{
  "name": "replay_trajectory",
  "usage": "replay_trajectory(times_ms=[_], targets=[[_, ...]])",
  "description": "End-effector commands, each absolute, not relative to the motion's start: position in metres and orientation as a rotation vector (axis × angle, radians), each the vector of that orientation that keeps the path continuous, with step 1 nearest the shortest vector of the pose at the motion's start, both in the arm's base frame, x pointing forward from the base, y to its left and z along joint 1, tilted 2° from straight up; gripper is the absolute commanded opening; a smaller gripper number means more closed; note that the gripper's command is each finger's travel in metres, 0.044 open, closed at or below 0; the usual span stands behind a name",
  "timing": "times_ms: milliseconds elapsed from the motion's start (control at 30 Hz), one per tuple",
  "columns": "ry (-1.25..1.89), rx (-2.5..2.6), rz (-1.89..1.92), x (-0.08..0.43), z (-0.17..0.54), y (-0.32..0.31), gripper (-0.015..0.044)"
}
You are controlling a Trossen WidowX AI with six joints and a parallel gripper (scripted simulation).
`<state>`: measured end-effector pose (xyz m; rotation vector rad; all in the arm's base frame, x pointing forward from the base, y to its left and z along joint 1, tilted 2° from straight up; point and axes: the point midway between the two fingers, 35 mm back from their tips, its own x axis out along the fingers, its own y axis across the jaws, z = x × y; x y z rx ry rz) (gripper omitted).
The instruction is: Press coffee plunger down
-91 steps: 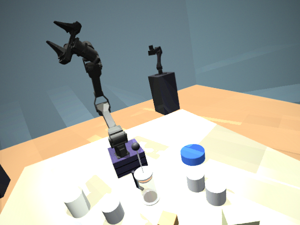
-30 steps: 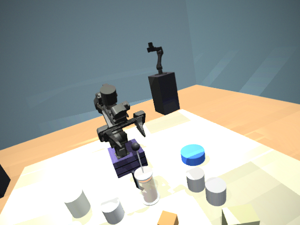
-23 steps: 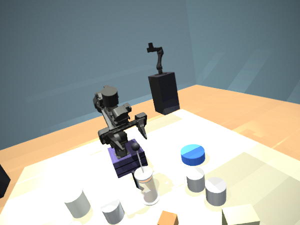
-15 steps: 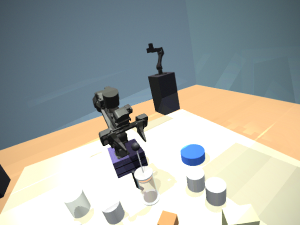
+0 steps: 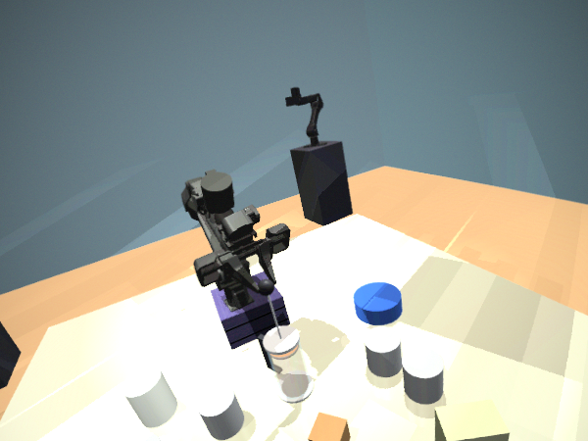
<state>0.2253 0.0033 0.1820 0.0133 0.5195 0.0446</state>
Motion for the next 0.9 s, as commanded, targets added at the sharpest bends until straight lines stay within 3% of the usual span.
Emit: replay_trajectory(times_ms=[0,867], targets=[[0.522,0.017,0.043,0.225,0.181,0.003,0.0117],[0.521,0.017,0.043,0.231,0.143,0.004,0.0117]])
